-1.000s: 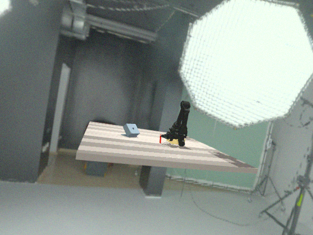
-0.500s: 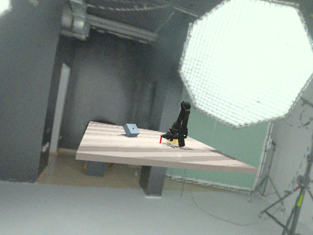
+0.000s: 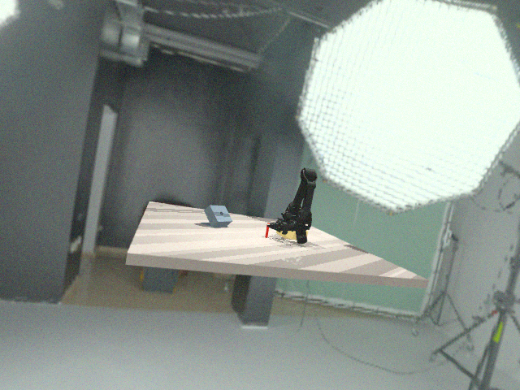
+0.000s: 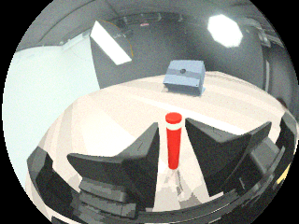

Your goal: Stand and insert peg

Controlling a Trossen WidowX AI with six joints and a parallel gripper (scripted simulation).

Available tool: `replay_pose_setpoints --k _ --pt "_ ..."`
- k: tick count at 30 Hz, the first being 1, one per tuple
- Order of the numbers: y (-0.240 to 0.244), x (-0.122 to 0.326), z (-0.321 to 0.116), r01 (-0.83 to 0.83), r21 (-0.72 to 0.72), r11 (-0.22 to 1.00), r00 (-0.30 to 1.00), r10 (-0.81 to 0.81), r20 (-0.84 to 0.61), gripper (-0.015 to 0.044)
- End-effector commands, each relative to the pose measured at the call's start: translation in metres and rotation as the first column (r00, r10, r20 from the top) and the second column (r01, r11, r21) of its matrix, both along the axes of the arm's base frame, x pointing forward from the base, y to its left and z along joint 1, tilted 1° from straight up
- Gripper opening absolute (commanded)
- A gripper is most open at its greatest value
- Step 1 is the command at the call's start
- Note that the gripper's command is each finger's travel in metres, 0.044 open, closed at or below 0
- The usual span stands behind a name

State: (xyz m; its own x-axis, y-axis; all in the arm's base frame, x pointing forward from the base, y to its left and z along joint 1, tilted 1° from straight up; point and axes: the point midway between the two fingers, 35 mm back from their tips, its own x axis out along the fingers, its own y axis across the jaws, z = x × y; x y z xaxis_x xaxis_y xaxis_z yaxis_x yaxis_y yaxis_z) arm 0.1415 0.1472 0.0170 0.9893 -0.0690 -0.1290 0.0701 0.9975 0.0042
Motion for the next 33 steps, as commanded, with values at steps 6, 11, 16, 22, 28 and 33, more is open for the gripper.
replay_pose_setpoints --k 6,11,16,22,28,33 --pt "0.0 0.0 0.0 0.0 -0.001 1.0 1.0 0.0 -0.001 0.013" --pt "0.0 0.0 0.0 0.0 -0.001 1.0 1.0 0.0 -0.001 0.013" --pt "0.0 0.0 0.0 0.0 -0.001 1.0 1.0 0.0 -0.001 0.013" --pt "0.0 0.0 0.0 0.0 -0.001 1.0 1.0 0.0 -0.001 0.0261" --pt "0.0 0.0 0.0 0.0 -0.001 1.0 1.0 0.0 -0.001 0.0419" --pt "0.0 0.0 0.0 0.0 -0.001 1.0 1.0 0.0 -0.001 0.044"
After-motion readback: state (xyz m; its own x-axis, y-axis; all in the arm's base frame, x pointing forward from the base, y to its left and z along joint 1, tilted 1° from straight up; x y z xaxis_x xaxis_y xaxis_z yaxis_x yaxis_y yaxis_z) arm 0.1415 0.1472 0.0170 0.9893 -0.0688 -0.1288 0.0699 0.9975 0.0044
